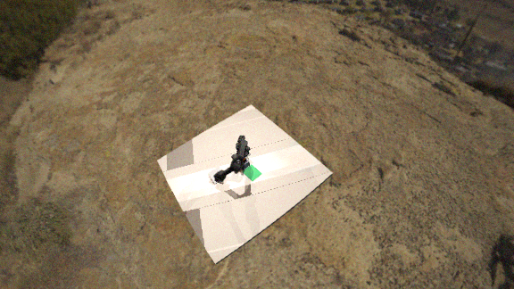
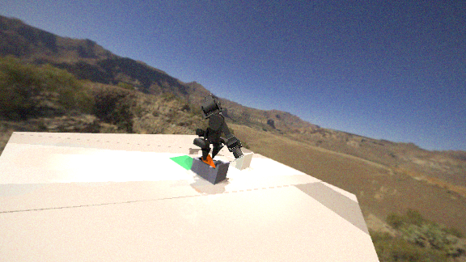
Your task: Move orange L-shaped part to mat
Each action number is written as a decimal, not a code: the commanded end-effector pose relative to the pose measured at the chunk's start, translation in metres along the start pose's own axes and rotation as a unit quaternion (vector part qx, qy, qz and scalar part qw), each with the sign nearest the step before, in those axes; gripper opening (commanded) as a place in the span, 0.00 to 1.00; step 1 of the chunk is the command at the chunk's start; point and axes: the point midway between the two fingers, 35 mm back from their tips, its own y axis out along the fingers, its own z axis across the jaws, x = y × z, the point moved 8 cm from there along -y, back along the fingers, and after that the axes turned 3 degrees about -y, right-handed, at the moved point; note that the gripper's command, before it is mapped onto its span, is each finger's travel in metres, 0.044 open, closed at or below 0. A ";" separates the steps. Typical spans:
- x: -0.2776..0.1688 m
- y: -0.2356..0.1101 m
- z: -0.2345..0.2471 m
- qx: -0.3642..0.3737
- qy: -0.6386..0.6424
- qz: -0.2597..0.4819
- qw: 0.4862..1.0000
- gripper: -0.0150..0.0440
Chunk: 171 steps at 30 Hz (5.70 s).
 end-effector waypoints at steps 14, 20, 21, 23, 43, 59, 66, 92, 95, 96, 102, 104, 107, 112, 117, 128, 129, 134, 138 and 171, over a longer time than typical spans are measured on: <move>0.000 0.010 -0.001 0.000 0.000 0.000 1.000 0.47; 0.000 0.010 -0.001 0.000 0.000 0.000 1.000 0.40; 0.000 0.010 -0.001 0.000 0.000 0.000 1.000 0.39; 0.000 0.010 -0.001 0.000 0.000 0.000 1.000 0.30; 0.002 -0.009 -0.001 0.002 0.000 -0.001 1.000 0.25; 0.002 -0.035 -0.001 0.002 0.000 -0.001 1.000 0.25; 0.002 -0.046 -0.001 0.002 0.000 0.000 1.000 0.25; 0.027 -0.071 -0.008 0.018 -0.007 0.006 1.000 0.25; 0.041 -0.071 -0.012 0.023 -0.009 0.007 1.000 0.25; 0.046 -0.071 -0.013 0.025 -0.009 0.008 1.000 0.25; 0.075 -0.071 -0.020 0.036 -0.009 0.013 0.999 0.25; 0.085 -0.071 -0.022 0.040 -0.010 0.014 0.999 0.25; 0.099 -0.071 -0.026 0.046 -0.010 0.016 0.999 0.25; 0.120 -0.071 -0.031 0.054 -0.010 0.018 0.998 0.25; 0.120 -0.071 -0.031 0.054 -0.010 0.018 0.998 0.25; 0.120 -0.071 -0.031 0.054 -0.010 0.018 0.998 0.25; 0.120 -0.071 -0.031 0.054 -0.010 0.018 0.998 0.25; 0.120 -0.071 -0.031 0.054 -0.010 0.018 0.998 0.25; 0.120 -0.071 -0.031 0.054 -0.010 0.018 0.998 0.25; 0.120 -0.071 -0.031 0.054 -0.010 0.018 0.998 0.25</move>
